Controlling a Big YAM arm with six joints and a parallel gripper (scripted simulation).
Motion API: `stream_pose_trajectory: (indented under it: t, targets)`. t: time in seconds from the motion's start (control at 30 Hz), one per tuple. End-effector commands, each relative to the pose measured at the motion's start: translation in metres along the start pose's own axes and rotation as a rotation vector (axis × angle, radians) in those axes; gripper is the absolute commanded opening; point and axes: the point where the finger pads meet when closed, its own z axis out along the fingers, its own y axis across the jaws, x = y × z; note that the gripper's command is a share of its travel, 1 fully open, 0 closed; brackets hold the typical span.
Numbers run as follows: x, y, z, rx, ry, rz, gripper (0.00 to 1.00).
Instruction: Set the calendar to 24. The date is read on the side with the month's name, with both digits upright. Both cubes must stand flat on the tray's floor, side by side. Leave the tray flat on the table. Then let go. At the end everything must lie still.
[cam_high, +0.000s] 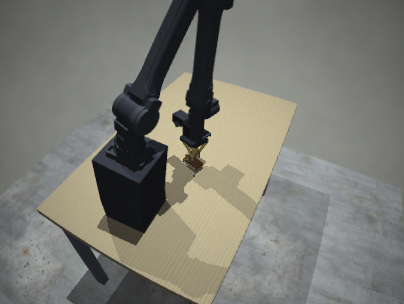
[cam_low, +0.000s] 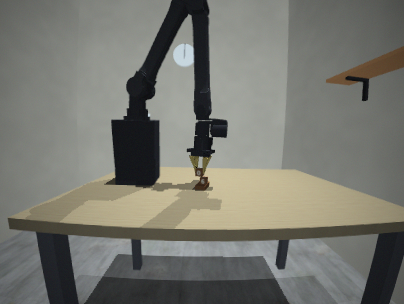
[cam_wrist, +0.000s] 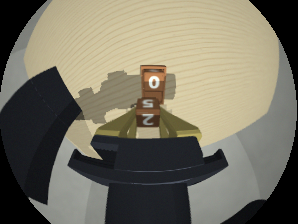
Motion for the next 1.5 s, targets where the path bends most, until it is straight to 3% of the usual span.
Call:
stream_pose_trajectory:
  t: [0.0,0.03,0.2,0.27,0.37,0.43,1.47]
  targets:
    - [-0.003,-0.027,-0.009,0.074,-0.01,-0.018,0.25]
    - [-0.002,-0.018,0.002,0.045,-0.007,-0.018,0.25]
    - [0.0,-0.015,0.01,0.038,-0.007,-0.011,0.25]
    - [-0.001,-0.023,0.0,0.067,-0.009,-0.011,0.25]
    - [-0.001,-0.023,0.001,0.065,-0.009,-0.012,0.25]
    - [-0.001,-0.016,0.005,0.043,-0.007,-0.015,0.25]
    - [-0.001,-0.016,0.005,0.043,-0.007,-0.015,0.25]
